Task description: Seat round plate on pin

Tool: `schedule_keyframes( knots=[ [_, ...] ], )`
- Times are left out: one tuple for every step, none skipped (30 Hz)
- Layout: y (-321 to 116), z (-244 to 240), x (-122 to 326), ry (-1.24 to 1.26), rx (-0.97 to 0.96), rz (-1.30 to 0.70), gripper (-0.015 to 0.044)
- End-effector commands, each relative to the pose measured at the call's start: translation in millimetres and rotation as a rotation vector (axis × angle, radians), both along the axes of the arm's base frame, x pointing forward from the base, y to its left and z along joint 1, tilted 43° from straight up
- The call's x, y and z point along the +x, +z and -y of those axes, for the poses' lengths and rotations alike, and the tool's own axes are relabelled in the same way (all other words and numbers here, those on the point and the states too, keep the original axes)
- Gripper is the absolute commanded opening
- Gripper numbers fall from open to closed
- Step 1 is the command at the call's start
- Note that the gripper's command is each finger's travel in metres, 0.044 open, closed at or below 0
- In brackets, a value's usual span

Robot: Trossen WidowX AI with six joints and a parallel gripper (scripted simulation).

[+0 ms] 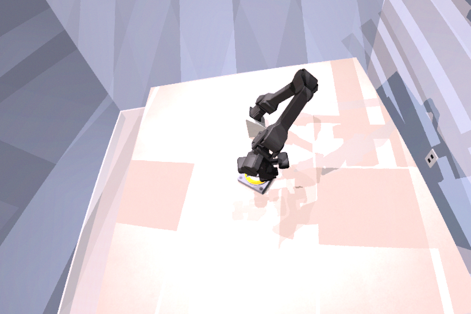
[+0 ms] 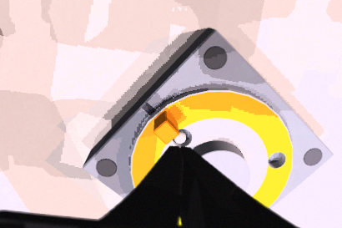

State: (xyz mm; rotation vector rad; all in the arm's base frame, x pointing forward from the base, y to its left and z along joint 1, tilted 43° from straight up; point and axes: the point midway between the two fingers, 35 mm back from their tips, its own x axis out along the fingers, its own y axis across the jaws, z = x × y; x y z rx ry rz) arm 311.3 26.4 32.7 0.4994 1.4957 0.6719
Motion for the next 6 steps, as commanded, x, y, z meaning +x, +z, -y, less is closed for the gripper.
schedule_keyframes(
  knots=[
    [-0.1,0.0,0.0,-0.005,0.0,-0.004,0.0],
    [-0.1,0.0,0.0,-0.005,0.0,-0.004,0.0],
    [-0.1,0.0,0.0,-0.005,0.0,-0.004,0.0],
    [-0.1,0.0,0.0,-0.005,0.0,-0.004,0.0],
    [-0.1,0.0,0.0,-0.005,0.0,-0.004,0.0],
    [-0.1,0.0,0.0,-0.005,0.0,-0.004,0.0]
  ],
)
